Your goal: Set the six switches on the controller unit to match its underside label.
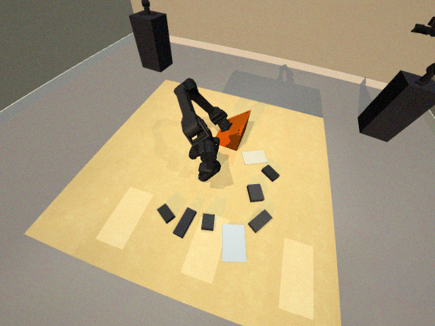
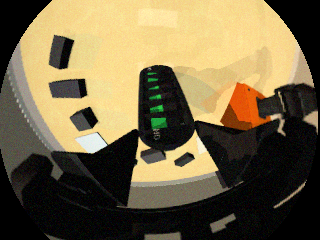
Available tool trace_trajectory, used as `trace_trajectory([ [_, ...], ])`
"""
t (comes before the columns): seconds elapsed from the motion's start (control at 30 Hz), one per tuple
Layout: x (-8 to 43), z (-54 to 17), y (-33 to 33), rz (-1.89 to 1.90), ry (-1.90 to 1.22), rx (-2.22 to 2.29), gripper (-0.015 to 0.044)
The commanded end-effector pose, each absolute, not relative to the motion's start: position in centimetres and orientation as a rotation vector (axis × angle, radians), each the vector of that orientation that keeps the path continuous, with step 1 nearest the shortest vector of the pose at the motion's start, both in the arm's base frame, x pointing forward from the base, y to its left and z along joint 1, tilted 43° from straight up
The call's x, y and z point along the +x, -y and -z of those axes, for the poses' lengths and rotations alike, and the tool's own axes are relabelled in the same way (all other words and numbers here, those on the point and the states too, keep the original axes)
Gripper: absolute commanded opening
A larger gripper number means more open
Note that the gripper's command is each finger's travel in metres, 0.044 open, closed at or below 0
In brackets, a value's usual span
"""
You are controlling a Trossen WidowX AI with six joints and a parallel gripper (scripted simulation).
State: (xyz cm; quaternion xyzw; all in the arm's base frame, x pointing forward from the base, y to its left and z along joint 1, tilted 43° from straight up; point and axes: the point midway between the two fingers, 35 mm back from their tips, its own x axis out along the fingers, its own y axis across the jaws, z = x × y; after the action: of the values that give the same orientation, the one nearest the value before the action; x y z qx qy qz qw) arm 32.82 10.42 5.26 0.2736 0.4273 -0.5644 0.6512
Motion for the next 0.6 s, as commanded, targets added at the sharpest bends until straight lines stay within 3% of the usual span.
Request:
trace_trajectory([
  [0.0,33.0,-5.8,-9.9,1.282,-0.968,0.627,0.0336],
  [0.57,33.4,-6.9,-9.0,1.274,-0.997,0.651,0.0336],
])
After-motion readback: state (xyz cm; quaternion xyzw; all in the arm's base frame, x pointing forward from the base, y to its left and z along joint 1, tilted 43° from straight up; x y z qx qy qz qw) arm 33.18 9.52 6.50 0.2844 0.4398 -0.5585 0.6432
